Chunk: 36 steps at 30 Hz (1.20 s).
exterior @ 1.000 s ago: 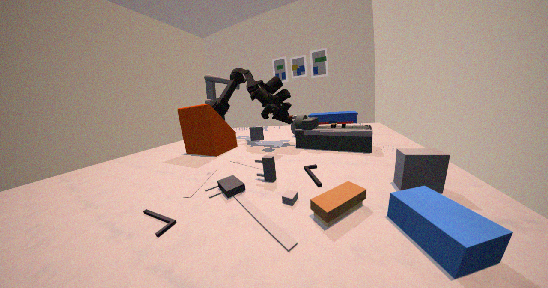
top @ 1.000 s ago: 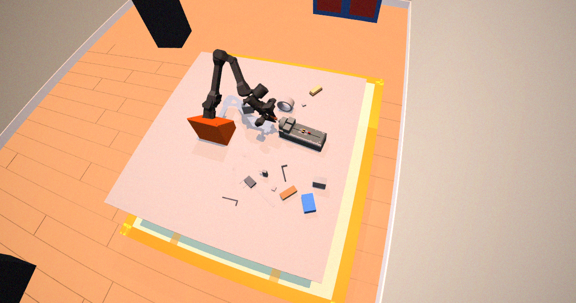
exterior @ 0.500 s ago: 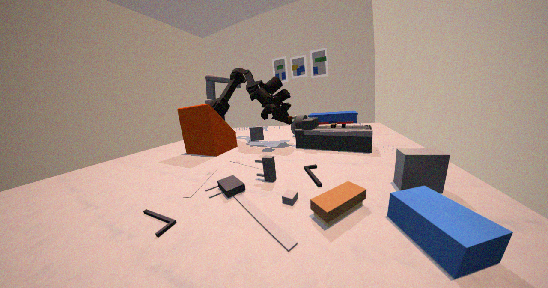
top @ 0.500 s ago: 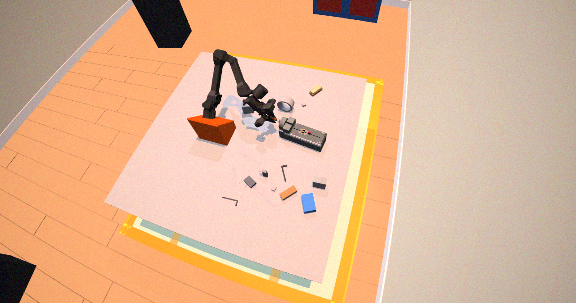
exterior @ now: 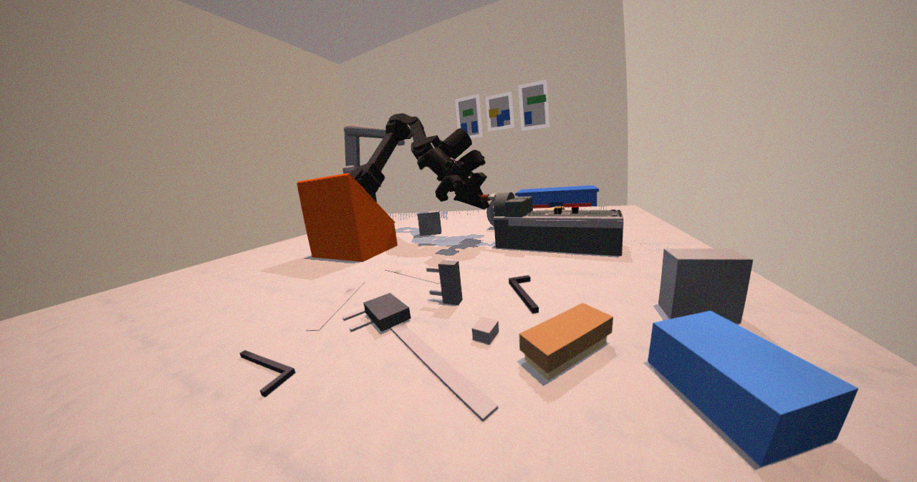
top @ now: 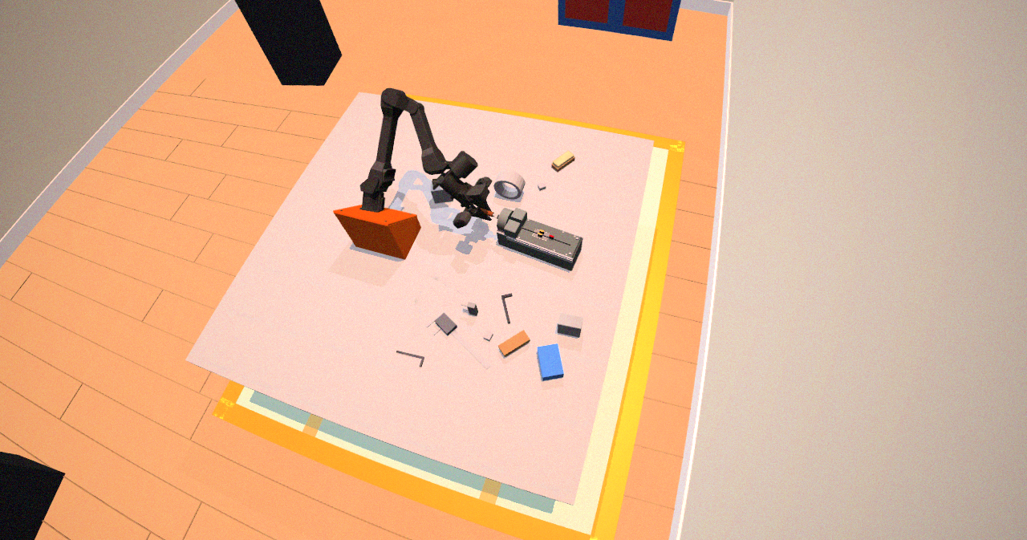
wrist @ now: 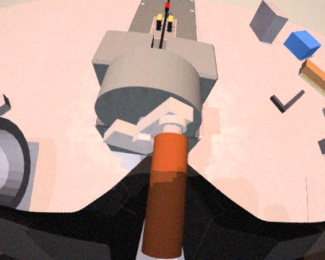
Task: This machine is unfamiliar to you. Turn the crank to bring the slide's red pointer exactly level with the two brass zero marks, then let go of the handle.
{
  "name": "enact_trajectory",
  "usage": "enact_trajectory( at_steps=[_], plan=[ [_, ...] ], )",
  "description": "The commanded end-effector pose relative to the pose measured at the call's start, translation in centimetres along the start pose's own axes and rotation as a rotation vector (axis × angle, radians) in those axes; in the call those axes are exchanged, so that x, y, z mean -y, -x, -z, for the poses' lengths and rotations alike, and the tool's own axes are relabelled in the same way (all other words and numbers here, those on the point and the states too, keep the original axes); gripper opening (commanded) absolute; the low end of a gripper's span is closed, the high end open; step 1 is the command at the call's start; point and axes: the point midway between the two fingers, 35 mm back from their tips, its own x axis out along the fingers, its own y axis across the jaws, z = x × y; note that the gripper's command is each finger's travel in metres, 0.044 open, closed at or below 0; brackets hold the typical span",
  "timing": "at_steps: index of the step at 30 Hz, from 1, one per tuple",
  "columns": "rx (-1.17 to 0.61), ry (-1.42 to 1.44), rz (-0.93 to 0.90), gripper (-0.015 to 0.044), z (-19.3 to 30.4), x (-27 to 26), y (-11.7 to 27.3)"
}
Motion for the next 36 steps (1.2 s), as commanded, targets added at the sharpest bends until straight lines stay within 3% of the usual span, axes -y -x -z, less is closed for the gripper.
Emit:
enact_trajectory(
  at_steps=[1,36],
  plan=[
    [-0.005,-0.008,0.021,0.0000,0.3,0.8,-0.3],
    [-0.005,-0.008,0.021,0.0000,1.6,1.7,-1.6]
  ],
)
